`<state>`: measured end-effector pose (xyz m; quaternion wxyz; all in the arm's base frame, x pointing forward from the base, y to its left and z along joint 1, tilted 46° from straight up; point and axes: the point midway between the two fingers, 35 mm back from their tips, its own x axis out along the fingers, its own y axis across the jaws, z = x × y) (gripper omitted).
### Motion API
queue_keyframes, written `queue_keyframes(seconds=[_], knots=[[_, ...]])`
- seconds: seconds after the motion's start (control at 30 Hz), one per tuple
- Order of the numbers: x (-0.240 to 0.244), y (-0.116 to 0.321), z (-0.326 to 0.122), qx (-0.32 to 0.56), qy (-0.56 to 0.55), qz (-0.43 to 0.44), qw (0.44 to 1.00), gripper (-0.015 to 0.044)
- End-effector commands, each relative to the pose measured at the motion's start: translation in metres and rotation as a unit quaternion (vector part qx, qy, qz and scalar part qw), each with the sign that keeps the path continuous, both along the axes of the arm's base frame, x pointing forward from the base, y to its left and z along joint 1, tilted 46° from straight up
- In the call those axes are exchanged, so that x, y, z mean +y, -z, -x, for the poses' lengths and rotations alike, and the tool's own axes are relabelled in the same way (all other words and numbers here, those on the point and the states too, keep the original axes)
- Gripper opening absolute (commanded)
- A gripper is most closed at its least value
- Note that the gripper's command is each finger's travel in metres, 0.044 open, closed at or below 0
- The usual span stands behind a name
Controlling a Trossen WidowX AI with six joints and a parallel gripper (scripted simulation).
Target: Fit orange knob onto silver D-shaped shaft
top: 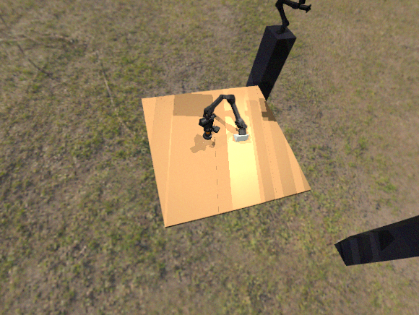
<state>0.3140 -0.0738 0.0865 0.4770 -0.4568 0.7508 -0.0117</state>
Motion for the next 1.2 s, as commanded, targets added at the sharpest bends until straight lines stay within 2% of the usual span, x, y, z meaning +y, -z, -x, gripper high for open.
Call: queue_keyframes(seconds=[0.0,0.17,0.37,1.17], knots=[[0.0009,-0.0033,-0.0005,0.0,-0.002,0.001,1.0,0.0],[0.0014,-0.0045,-0.0012,0.009,-0.011,0.0,1.0,0.0],[0.0014,-0.0026,-0.0016,0.073,-0.075,-0.012,0.994,0.0],[0.0013,-0.0046,-0.0016,0.092,-0.094,-0.015,0.991,0.0]])
